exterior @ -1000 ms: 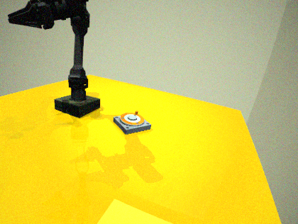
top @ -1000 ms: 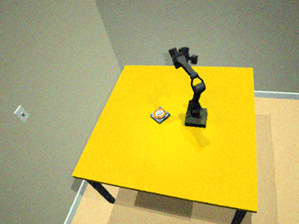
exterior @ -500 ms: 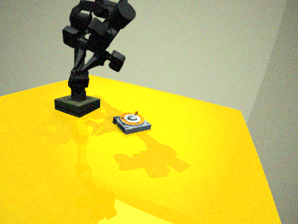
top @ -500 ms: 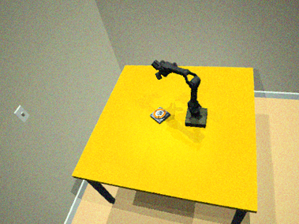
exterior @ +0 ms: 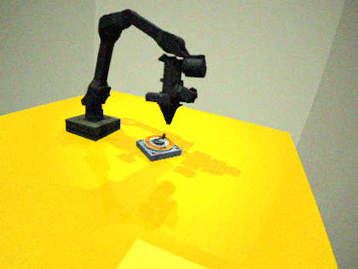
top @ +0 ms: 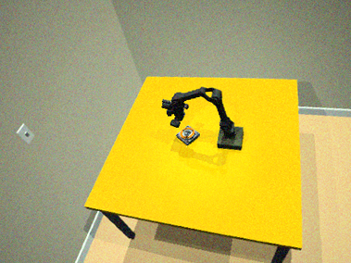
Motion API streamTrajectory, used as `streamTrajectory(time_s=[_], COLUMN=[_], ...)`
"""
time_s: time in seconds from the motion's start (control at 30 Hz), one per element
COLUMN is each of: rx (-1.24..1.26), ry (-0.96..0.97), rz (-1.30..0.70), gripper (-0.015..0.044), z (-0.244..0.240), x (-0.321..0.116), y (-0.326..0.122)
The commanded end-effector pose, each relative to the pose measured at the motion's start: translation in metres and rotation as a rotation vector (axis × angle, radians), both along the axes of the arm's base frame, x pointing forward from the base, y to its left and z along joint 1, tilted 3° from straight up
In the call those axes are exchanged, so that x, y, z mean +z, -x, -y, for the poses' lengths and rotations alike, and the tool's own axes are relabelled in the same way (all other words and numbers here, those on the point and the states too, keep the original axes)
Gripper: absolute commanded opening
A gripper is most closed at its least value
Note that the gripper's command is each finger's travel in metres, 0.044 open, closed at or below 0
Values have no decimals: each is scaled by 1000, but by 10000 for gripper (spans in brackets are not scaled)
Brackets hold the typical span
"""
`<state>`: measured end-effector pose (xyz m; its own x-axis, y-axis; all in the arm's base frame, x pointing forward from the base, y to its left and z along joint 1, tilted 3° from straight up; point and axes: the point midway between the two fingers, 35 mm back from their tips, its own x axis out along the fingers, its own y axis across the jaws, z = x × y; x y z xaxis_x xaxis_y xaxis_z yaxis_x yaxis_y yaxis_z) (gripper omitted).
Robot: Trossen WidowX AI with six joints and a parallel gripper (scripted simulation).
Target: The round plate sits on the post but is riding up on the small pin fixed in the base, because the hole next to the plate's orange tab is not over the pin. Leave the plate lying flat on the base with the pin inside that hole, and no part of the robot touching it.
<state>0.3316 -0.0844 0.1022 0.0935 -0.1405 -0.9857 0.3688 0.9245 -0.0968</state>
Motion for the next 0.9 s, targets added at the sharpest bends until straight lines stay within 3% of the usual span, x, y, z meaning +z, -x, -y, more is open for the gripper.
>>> streamTrajectory(time_s=[0.0,0.23,0.53,0.87], rx=[186,204,204,204], ry=[-166,-183,-184,-184], rz=[-85,-94,-94,-95], gripper=[0,0,0,0], z=[-68,-77,-81,-84], x=[-23,-28,-71,-73], y=[-1,4,5,12])
